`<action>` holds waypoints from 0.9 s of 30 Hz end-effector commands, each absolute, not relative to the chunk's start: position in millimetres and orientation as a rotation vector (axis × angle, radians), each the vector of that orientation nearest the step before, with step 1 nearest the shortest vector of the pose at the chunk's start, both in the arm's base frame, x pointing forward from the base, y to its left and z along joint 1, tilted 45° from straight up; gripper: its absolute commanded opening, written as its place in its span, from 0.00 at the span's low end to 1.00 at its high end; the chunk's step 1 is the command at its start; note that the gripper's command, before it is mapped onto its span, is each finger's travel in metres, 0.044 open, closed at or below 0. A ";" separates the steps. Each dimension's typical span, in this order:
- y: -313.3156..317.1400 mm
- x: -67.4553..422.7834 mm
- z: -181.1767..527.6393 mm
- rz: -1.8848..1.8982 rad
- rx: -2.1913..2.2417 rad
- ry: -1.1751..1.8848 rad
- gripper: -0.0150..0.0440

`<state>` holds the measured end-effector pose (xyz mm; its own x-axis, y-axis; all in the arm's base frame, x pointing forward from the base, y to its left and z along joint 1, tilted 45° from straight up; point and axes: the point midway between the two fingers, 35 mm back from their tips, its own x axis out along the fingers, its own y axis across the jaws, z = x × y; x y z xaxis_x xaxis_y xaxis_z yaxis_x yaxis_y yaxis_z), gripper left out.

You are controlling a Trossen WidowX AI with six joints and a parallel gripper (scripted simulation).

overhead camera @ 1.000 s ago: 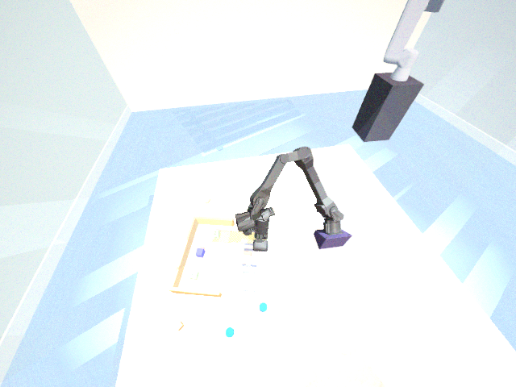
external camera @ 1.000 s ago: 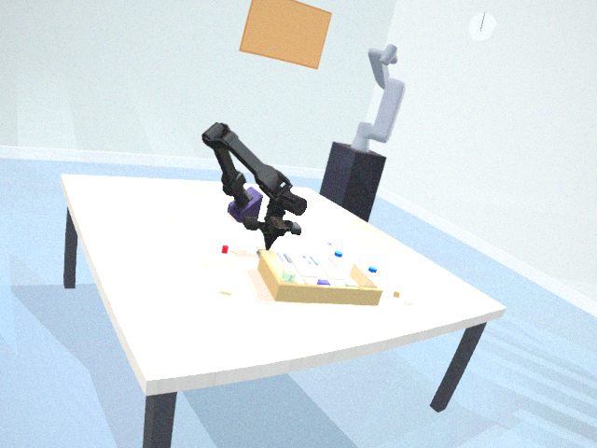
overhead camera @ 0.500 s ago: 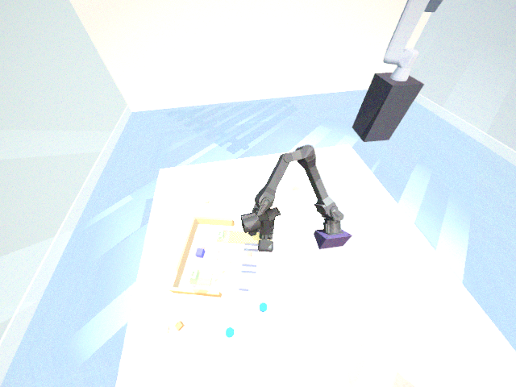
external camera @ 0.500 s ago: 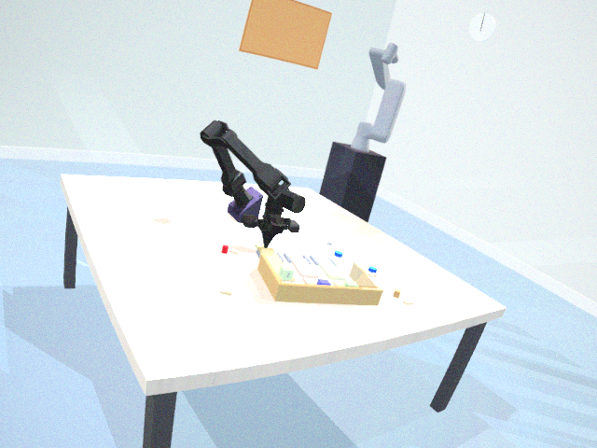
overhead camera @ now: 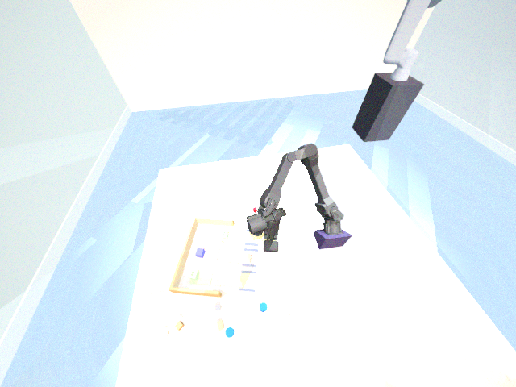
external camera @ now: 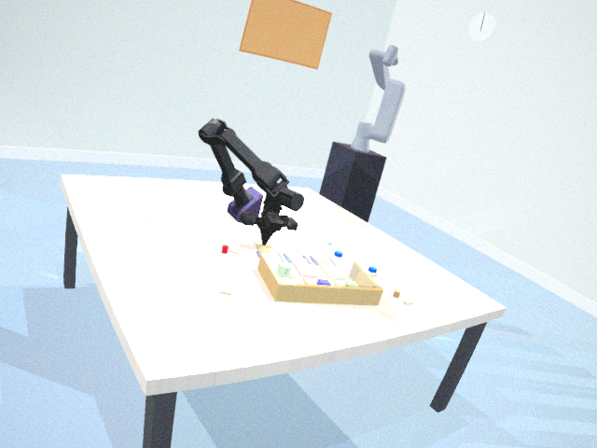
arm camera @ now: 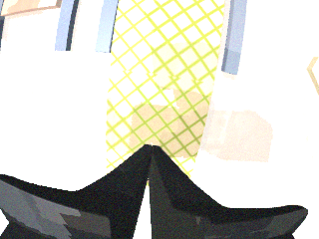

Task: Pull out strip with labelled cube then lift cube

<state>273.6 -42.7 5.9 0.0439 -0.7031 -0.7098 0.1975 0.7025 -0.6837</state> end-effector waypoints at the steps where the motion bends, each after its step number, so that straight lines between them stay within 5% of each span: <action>1: -44.7 258.3 0.0 -0.730 -0.464 1.394 0.25; 27: -39.6 222.6 -6.0 -0.730 -0.464 1.396 0.25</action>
<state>237.0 -37.2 -0.6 0.0446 -0.7023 -0.7105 0.1983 0.7032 -0.6827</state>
